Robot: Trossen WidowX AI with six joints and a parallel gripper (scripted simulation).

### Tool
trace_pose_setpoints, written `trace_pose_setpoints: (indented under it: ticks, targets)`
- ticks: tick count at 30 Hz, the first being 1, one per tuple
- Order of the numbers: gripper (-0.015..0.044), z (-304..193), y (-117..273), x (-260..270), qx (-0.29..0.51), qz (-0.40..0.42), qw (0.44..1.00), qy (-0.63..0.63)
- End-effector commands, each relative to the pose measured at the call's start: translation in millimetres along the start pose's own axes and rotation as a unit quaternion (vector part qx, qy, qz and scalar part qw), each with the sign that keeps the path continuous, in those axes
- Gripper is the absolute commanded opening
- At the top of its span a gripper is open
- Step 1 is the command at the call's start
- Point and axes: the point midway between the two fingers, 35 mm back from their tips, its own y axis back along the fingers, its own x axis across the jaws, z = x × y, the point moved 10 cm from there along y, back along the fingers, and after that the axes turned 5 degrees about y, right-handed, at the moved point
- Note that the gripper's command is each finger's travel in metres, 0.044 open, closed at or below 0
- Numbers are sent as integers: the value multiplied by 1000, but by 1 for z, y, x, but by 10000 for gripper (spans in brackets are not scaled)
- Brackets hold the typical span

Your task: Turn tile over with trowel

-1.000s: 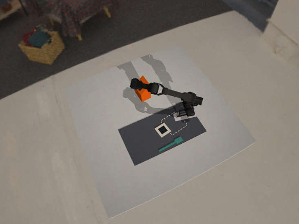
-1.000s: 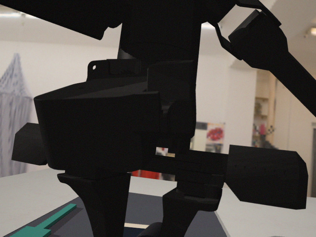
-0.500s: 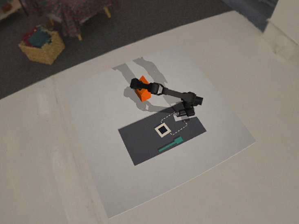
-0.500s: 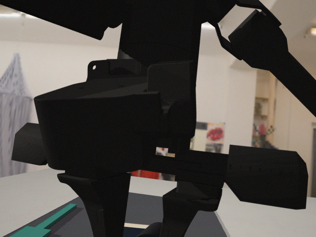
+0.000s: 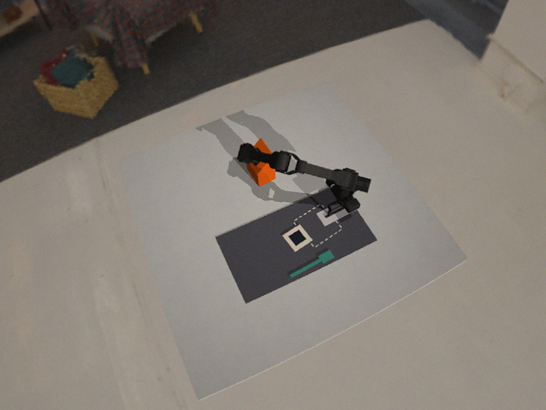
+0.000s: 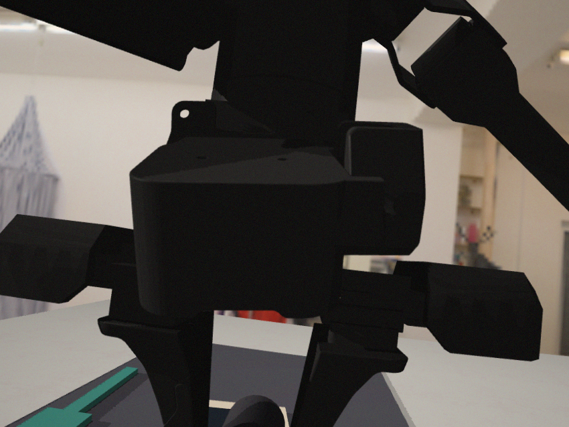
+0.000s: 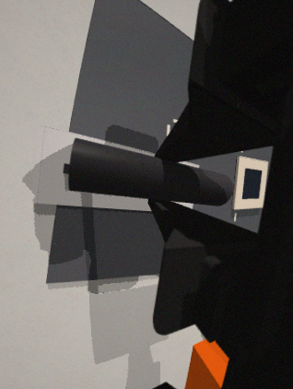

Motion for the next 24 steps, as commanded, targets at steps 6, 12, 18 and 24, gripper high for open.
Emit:
trace_pose_setpoints:
  ticks: [6, 12, 18, 24]
  targets:
    - [130, 0, -1, 0, 2, 0, 991, 132]
    - [130, 0, -1, 0, 2, 1, 986, 165]
    - [209, 0, -1, 0, 2, 1, 986, 165]
    - [270, 0, -1, 0, 2, 1, 986, 165]
